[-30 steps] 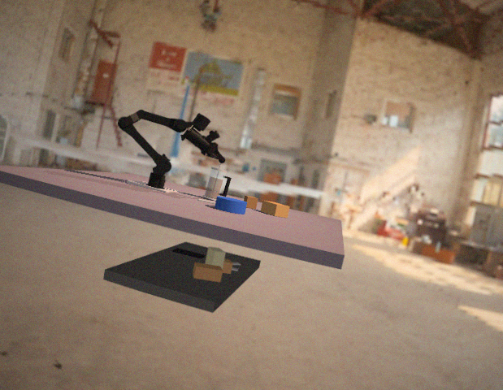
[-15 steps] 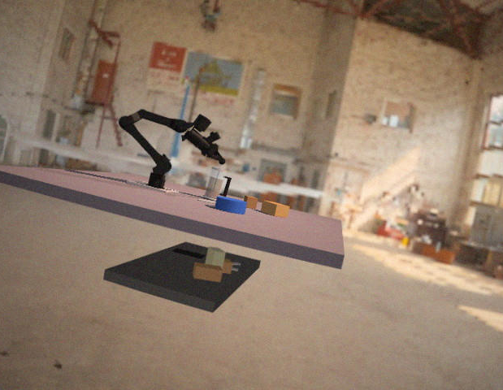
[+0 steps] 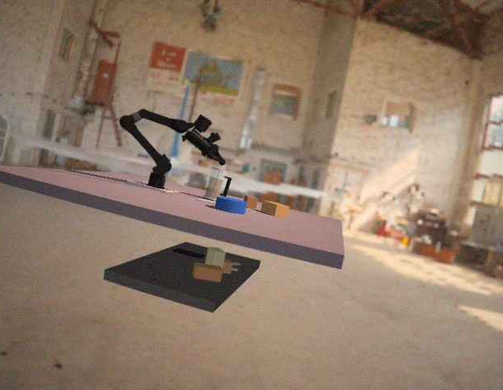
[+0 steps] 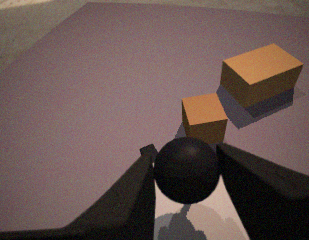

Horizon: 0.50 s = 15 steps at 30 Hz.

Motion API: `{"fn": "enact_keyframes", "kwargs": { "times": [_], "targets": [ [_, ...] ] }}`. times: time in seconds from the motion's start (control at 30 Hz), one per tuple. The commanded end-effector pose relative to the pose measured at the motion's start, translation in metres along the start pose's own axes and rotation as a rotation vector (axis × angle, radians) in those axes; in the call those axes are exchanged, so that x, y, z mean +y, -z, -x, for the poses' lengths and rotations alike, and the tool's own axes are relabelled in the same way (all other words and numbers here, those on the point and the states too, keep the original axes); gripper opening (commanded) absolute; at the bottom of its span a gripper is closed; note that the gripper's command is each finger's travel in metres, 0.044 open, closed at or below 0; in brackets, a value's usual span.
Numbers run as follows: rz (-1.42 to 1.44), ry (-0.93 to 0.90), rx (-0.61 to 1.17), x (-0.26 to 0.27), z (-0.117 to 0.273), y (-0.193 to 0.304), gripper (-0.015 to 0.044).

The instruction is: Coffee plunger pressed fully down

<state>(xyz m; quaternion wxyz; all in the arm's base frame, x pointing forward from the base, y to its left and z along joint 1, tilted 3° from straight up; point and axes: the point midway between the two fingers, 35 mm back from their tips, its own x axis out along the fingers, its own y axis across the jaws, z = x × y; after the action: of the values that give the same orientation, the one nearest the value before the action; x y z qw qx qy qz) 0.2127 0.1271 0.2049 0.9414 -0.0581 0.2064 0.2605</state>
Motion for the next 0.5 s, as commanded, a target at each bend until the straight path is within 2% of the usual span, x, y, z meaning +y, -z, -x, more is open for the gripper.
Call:
{"fn": "enact_keyframes", "kwargs": {
  "times": [0.0, 0.47],
  "targets": [
    [-0.007, 0.001, 0.026, 0.0000, -0.0036, 0.0063, 0.0125],
    [-0.007, 0.001, 0.026, 0.0002, -0.0045, 0.0045, 0.0125]
  ]
}}
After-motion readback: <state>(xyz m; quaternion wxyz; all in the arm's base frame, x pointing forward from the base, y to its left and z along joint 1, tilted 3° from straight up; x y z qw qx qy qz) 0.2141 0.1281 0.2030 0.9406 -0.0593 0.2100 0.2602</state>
